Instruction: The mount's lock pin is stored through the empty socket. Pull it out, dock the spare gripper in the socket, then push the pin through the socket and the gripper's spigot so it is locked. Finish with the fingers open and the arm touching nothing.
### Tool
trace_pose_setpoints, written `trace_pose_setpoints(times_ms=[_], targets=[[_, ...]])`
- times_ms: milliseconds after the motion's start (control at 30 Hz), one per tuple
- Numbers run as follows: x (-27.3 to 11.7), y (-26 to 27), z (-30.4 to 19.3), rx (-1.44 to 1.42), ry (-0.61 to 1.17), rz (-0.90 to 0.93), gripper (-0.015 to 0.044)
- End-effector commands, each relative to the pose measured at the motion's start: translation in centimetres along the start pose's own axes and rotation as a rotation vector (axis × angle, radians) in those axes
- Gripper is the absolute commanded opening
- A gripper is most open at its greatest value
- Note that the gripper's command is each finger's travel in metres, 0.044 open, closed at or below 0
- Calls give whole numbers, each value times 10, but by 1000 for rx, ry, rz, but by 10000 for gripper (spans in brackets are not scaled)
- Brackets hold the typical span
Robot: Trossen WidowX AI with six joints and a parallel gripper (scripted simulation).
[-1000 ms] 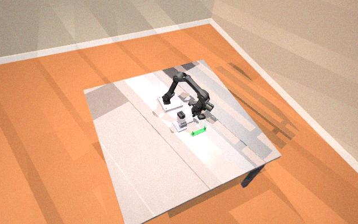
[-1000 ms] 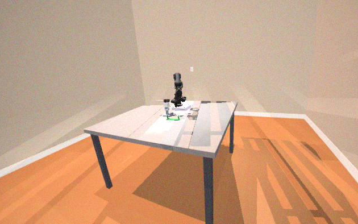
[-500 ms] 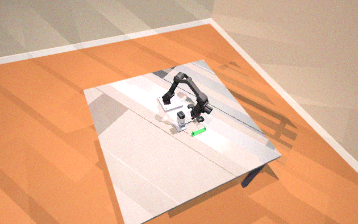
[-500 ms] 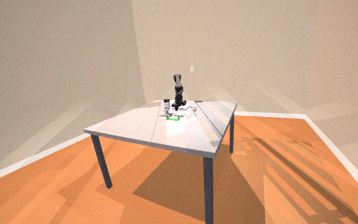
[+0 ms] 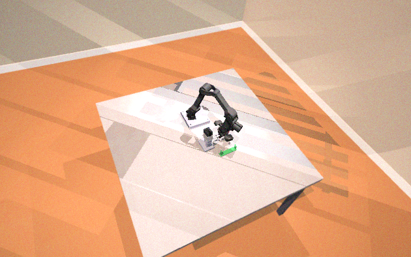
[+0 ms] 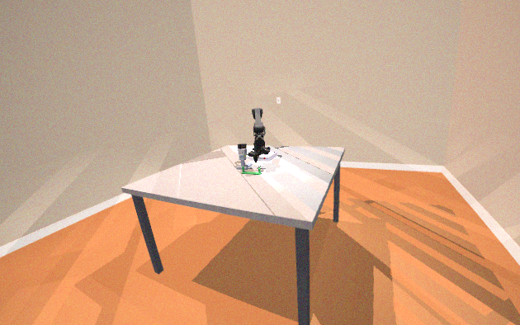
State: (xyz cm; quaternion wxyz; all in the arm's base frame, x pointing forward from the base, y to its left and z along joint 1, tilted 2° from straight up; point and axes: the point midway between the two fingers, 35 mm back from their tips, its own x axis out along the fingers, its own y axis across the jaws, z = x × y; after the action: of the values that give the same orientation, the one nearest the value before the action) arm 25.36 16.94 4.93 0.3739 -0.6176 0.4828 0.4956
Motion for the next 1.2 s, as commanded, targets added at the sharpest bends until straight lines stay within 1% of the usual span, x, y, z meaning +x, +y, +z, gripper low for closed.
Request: trace_pose_setpoints(times_ms=[0, 1167], targets=[[-1, 0, -3, -2, -5, -1, 0], [6, -2, -27, -5, -5, 11, 0]])
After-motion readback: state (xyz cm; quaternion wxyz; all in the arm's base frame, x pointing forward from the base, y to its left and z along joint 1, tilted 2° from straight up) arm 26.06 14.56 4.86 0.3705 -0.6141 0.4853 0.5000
